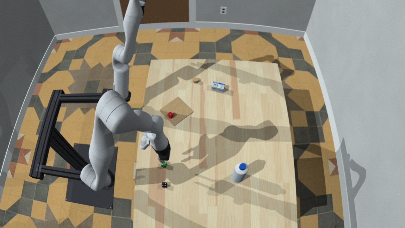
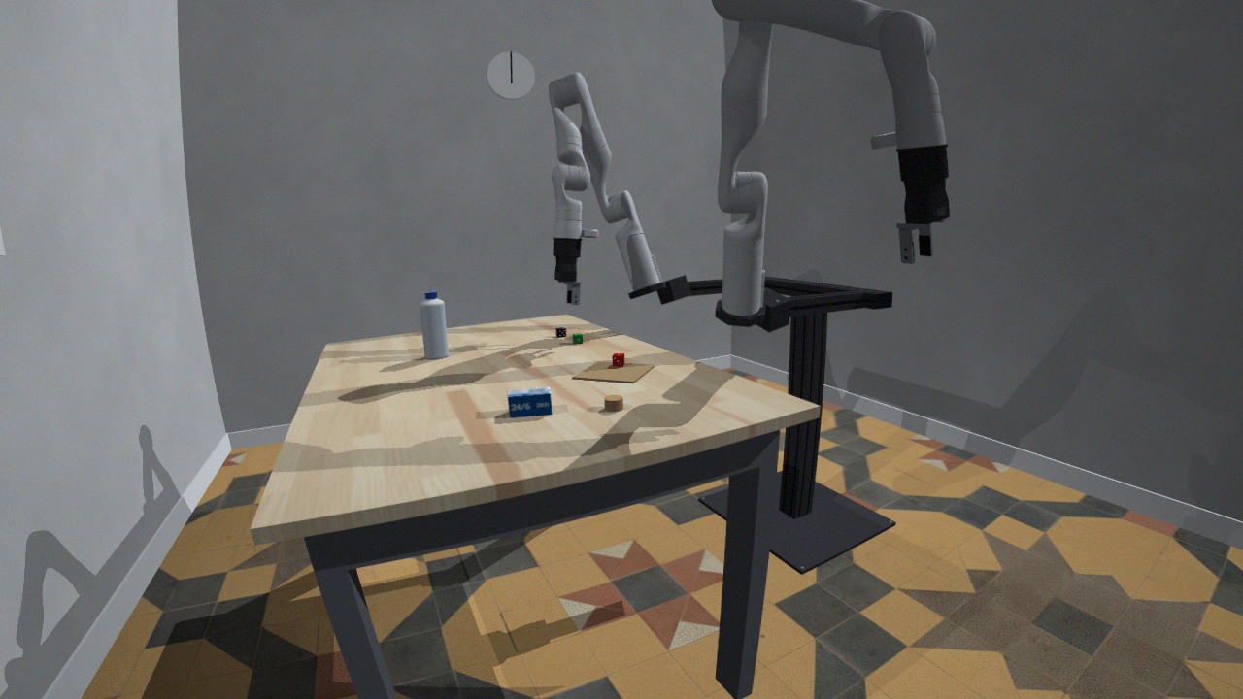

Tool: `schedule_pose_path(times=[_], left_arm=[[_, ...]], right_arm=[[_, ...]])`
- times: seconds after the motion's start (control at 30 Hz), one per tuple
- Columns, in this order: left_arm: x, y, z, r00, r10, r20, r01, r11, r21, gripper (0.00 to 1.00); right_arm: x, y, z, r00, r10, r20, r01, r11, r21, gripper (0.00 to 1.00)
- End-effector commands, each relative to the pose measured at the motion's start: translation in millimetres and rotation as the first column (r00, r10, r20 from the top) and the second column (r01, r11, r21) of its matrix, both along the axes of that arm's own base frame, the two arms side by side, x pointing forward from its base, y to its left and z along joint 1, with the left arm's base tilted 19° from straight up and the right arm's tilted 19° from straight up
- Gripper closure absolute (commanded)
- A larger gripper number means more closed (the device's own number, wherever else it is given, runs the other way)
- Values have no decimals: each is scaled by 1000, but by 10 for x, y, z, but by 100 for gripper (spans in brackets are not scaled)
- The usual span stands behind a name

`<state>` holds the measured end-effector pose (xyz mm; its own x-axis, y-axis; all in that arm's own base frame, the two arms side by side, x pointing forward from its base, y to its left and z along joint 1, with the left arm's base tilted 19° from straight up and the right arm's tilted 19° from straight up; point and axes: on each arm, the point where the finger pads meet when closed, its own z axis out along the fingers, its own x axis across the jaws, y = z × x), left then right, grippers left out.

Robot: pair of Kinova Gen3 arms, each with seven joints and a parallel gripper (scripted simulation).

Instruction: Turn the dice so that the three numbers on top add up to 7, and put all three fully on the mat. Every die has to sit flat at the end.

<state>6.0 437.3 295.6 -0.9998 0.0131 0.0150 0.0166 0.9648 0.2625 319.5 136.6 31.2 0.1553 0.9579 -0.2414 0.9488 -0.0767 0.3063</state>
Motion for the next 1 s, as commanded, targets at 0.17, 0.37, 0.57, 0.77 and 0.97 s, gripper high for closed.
schedule_pose_path(times=[0.17, 0.37, 0.57, 0.77, 0.97], left_arm=[[-2, 2, 7, 1000, 0, 0, 0, 1000, 2, 0], [-2, 2, 7, 1000, 0, 0, 0, 1000, 2, 0], [-2, 2, 7, 1000, 0, 0, 0, 1000, 2, 0], [-2, 2, 7, 1000, 0, 0, 0, 1000, 2, 0], [-2, 2, 7, 1000, 0, 0, 0, 1000, 2, 0]], right_arm=[[23, 15, 47, 998, -13, -57, 14, 1000, 3, 21], [23, 28, 76, 997, -17, -81, 18, 1000, 10, 21], [22, 33, 87, 996, -18, -90, 19, 1000, 12, 21], [22, 36, 93, 995, -19, -95, 20, 1000, 14, 21], [21, 36, 93, 995, -19, -95, 20, 1000, 14, 0]])
